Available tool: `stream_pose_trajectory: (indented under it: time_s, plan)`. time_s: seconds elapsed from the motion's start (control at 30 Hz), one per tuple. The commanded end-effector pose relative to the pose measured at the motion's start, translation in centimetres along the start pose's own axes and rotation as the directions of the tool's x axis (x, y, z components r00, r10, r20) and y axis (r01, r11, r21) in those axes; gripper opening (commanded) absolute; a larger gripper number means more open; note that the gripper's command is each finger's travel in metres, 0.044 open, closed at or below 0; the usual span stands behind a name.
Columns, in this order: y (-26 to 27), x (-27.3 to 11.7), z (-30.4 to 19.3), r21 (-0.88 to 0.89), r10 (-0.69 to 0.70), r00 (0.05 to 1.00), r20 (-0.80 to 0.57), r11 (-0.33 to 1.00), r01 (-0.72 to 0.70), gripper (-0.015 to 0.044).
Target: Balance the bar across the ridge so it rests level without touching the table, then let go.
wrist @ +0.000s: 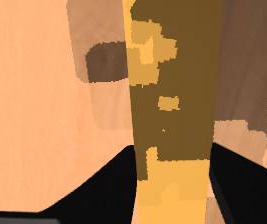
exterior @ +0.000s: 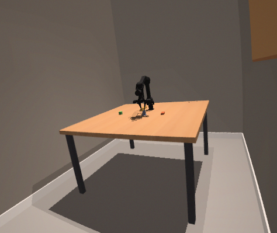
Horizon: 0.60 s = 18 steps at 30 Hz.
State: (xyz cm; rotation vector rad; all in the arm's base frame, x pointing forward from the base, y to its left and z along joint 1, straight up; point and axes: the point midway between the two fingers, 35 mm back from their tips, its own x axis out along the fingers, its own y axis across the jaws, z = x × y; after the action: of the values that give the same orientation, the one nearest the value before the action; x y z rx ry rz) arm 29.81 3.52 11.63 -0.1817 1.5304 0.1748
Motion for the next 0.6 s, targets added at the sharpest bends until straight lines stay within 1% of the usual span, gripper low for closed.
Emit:
stream_pose_trajectory:
  time_s: [0.0,0.57]
  plan:
    - [0.06,0.12,-0.03,0.000,0.005,1.000,-0.002,1.000,-0.005,0.0000]
    - [0.06,0.26,-0.04,0.000,0.005,1.000,-0.002,1.000,-0.005,0.0000]
